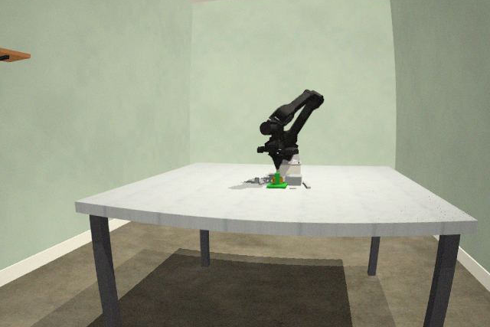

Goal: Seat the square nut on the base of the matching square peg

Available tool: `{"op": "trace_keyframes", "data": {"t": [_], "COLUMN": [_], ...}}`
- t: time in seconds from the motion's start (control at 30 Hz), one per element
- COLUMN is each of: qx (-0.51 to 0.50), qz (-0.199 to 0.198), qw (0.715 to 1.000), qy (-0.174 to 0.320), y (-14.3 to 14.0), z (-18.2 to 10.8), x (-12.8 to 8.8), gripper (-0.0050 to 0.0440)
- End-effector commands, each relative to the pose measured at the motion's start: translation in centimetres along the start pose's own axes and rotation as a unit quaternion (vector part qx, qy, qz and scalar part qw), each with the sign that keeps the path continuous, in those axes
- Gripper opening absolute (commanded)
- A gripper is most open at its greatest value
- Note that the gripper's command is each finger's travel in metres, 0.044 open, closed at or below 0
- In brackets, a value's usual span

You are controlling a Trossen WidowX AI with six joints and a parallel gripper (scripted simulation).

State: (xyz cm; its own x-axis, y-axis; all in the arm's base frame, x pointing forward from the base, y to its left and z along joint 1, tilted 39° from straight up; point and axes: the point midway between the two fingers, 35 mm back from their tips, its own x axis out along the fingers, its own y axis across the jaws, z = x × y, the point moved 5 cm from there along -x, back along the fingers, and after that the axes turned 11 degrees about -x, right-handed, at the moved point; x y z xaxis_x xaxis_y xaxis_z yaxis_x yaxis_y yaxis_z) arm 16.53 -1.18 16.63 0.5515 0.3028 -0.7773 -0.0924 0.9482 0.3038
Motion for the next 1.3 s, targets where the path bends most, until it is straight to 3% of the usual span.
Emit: {"op": "trace_keyframes", "data": {"t": [0.0, 0.27, 0.5, 0.57, 0.87, 1.07, 1.13, 1.2, 1.27], "qx": [0.061, 0.313, 0.49, 0.49, 0.712, 0.819, 0.819, 0.866, 0.893], "qz": [-0.001, -0.001, -0.001, -0.001, 0.0, 0.0, 0.0, 0.0, 0.0], "qw": [0.998, 0.95, 0.871, 0.871, 0.702, 0.574, 0.574, 0.5, 0.45], "qy": [0.0, 0.0, 0.0, 0.0, 0.0, 0.0, 0.0, 0.0, 0.0], "y": [0.01, 0.04, 0.07, 0.07, 0.1, 0.13, 0.13, 0.14, 0.15], "z": [-0.04, -0.06, -0.07, -0.07, -0.1, -0.11, -0.11, -0.11, -0.12], "x": [0.08, 0.2, 0.29, 0.29, 0.43, 0.51, 0.51, 0.54, 0.58], "gripper": [0.0, 0.0, 0.0, 0.0, 0.0, 0.0, 0.0, 0.0, 0.0]}}
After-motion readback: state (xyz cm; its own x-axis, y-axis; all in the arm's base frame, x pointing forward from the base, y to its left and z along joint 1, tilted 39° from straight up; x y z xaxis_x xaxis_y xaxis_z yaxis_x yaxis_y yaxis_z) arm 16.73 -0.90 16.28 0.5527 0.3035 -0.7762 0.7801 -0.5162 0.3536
